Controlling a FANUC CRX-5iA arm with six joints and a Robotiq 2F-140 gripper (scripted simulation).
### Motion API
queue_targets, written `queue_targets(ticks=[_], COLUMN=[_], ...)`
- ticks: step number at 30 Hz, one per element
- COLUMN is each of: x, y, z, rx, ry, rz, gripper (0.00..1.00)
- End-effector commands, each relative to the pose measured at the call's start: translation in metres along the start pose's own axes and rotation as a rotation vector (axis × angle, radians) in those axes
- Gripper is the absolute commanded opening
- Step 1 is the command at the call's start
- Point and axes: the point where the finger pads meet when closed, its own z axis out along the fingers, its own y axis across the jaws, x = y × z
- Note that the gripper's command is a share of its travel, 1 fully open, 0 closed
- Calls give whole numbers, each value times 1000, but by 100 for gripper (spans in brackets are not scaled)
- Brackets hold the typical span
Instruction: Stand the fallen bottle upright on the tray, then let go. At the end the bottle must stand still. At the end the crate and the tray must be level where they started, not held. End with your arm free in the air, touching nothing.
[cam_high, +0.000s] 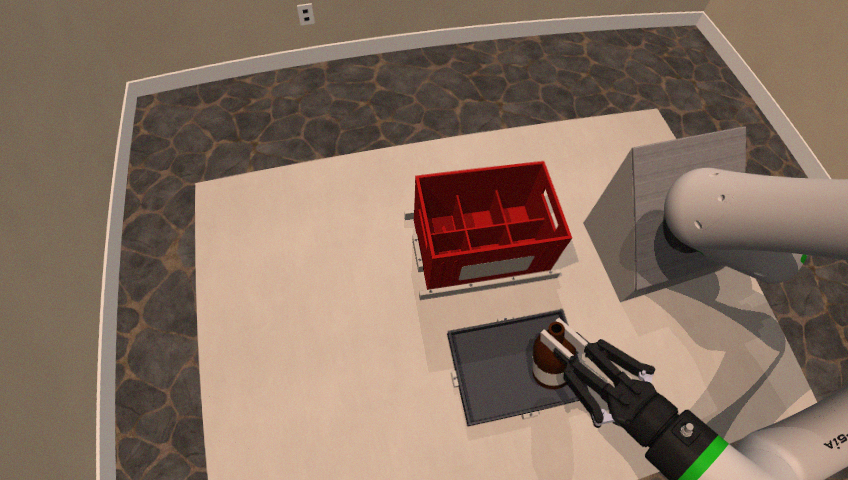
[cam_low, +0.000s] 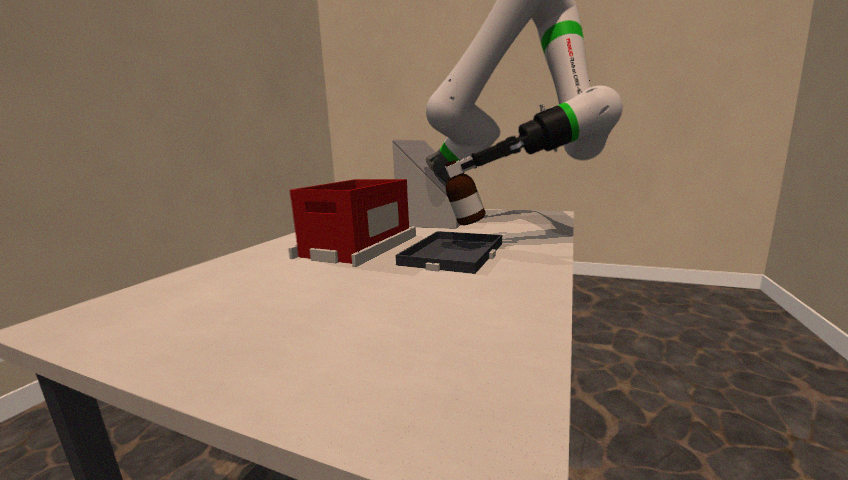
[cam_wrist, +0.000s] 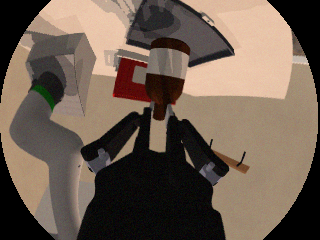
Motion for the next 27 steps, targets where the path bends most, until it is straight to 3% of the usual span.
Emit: queue_targets(ticks=[1,27], x=[0,16], y=[0,0], z=[0,6], rx=[0,0], ry=[0,0], rz=[0,0], gripper=[0,0])
